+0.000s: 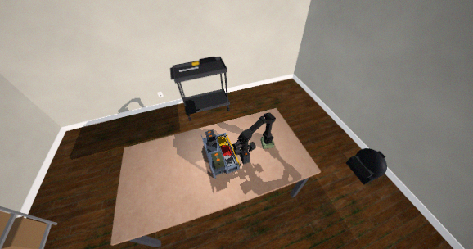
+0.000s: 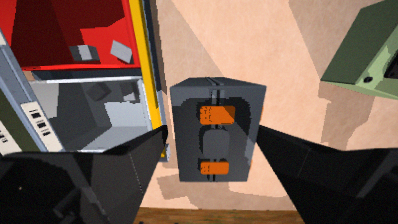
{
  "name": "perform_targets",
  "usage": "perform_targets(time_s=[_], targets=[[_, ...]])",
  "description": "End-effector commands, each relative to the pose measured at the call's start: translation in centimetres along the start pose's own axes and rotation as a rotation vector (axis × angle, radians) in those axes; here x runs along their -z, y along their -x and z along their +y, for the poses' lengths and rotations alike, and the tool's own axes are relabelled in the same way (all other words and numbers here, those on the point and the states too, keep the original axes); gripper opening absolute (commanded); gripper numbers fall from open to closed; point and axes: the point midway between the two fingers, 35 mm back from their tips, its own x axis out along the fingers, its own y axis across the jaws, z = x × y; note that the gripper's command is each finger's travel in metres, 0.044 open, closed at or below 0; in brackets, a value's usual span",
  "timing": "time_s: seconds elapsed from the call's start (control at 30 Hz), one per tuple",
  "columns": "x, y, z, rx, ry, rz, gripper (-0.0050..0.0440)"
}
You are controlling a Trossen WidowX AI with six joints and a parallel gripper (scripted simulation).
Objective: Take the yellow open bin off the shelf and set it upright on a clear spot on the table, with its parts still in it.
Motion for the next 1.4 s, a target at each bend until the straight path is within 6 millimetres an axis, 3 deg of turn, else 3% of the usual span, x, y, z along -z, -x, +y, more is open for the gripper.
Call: perform_targets(time_s=[0.0,0.5,0.67,1.07,1.23,1.37], targets=[[0.1,0.5,0.3,-0.022,0.001,0.005,0.0425],[0.1,0.5,0.2,-0.023,0.002,0.005,0.0425],[-4.1,0.4,3.0,-0.018,0.006,0.004,0.0425],[-4.1,0.4,3.0,-0.018,0.006,0.004,0.0425],[-8.4,0.4,5.8,-0.021,0.006,0.001,0.0425],[-8.4,0.4,5.8,-0.021,0.006,0.001,0.0425]])
